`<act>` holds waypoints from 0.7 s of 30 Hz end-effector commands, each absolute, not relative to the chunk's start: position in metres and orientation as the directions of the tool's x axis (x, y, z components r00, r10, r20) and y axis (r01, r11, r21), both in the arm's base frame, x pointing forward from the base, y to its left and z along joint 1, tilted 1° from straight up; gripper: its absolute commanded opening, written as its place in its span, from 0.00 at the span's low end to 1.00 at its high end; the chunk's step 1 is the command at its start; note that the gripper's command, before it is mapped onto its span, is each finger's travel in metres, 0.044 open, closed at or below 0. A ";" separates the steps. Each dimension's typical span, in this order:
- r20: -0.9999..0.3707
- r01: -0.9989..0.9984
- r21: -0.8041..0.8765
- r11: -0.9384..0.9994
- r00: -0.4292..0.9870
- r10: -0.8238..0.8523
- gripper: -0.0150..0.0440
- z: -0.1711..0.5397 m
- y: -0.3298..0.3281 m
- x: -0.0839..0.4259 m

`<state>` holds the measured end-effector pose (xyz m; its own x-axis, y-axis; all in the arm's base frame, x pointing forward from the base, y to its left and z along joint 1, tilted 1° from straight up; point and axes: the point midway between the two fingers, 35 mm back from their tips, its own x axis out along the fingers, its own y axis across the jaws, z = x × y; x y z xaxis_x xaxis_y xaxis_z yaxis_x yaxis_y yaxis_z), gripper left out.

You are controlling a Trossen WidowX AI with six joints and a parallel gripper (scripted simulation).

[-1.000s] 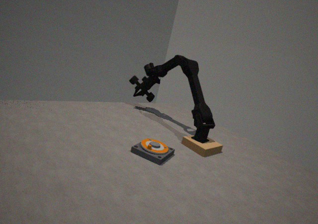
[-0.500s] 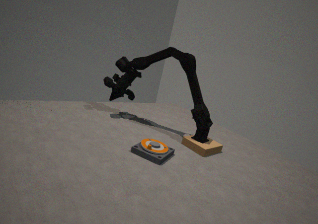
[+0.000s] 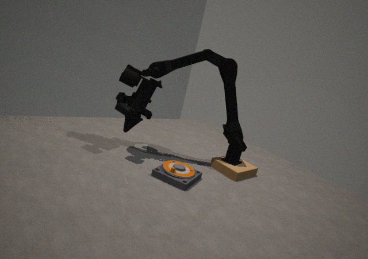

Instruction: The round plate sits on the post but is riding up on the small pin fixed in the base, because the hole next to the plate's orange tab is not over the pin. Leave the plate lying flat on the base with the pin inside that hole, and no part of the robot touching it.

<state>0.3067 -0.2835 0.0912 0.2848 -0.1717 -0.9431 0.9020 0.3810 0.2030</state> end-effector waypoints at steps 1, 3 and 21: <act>-0.964 0.803 0.145 0.578 0.247 -0.101 0.25 0.093 -0.214 0.326; -0.967 0.784 0.143 0.604 0.242 -0.086 0.25 0.093 -0.201 0.329; -1.000 0.159 -0.006 0.987 0.027 -0.010 0.25 0.098 -0.017 0.302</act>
